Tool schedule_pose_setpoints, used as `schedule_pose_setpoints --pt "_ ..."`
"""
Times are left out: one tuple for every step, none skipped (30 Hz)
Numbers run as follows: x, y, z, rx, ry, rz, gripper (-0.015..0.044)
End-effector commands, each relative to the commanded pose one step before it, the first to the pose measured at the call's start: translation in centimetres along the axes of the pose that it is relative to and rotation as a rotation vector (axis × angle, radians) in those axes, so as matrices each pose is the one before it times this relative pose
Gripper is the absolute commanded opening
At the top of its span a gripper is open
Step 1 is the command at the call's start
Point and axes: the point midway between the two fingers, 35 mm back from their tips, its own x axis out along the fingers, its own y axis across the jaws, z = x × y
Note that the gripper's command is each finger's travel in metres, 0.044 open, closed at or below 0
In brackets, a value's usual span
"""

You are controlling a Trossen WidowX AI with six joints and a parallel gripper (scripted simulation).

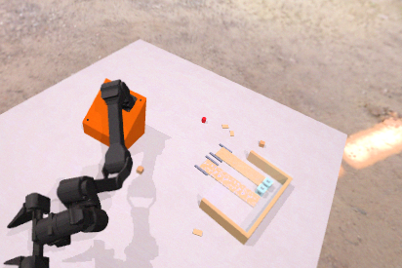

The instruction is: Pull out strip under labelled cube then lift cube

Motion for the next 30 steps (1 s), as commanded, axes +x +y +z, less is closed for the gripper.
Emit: schedule_pose_setpoints --pt "0.042 0.034 -0.102 0.0026 0.00074 -0.00072 0.0400" --pt "0.126 0.102 -0.308 0.0077 0.00227 -0.00217 0.0400" --pt "0.205 0.171 -0.517 0.0127 0.00401 -0.00367 0.0400" --pt "0.278 0.241 -0.730 0.0177 0.00606 -0.00525 0.0400" --pt "0.342 0.310 -0.950 0.0225 0.00855 -0.00693 0.0400" --pt "0.392 0.377 -1.171 0.0269 0.01153 -0.00871 0.0400" --pt "0.404 0.412 -1.311 0.0292 0.01414 -0.00996 0.0400" --pt "0.376 0.409 -1.340 0.0288 0.01570 -0.01039 0.0400" --pt "0.346 0.402 -1.360 0.0281 0.01717 -0.01077 0.0400" --pt "0.316 0.394 -1.381 0.0275 0.01861 -0.01115 0.0400" --pt "0.312 0.432 -1.464 0.0282 0.02059 -0.01013 0.0400" --pt "0.281 0.420 -1.482 0.0274 0.02194 -0.01057 0.0400" --pt "0.251 0.406 -1.499 0.0266 0.02325 -0.01101 0.0400" --pt "0.221 0.391 -1.515 0.0258 0.02452 -0.01145 0.0400" --pt "0.191 0.376 -1.530 0.0249 0.02575 -0.01190 0.0400" --pt "0.162 0.359 -1.545 0.0240 0.02695 -0.01236 0.0400" --pt "0.134 0.341 -1.558 0.0230 0.02810 -0.01281 0.0400" --pt "0.107 0.322 -1.571 0.0220 0.02920 -0.01327 0.0400" --pt "0.080 0.302 -1.583 0.0210 0.03027 -0.01374 0.0400" --pt "0.054 0.281 -1.594 0.0200 0.03129 -0.01420 0.0400" --pt "0.017 0.326 -1.596 0.0300 0.03424 -0.01209 0.0400" --pt "-0.004 0.287 -1.613 0.0291 0.03515 -0.01294 0.0400" --pt "-0.025 0.248 -1.625 0.0280 0.03591 -0.01378 0.0400" --pt "-0.045 0.207 -1.636 0.0270 0.03662 -0.01463 0.0400" --pt "-0.064 0.166 -1.645 0.0259 0.03728 -0.01550 0.0400" --pt "-0.082 0.124 -1.653 0.0249 0.03787 -0.01639 0.0400" --pt "-0.092 0.077 -1.564 0.0225 0.03620 -0.01627 0.0400" --pt "-0.083 0.032 -1.299 0.0179 0.03029 -0.01408 0.0400" --pt "-0.068 0.005 -1.025 0.0136 0.02405 -0.01148 0.0400" --pt "-0.051 -0.008 -0.749 0.0097 0.01765 -0.00860 0.0400"
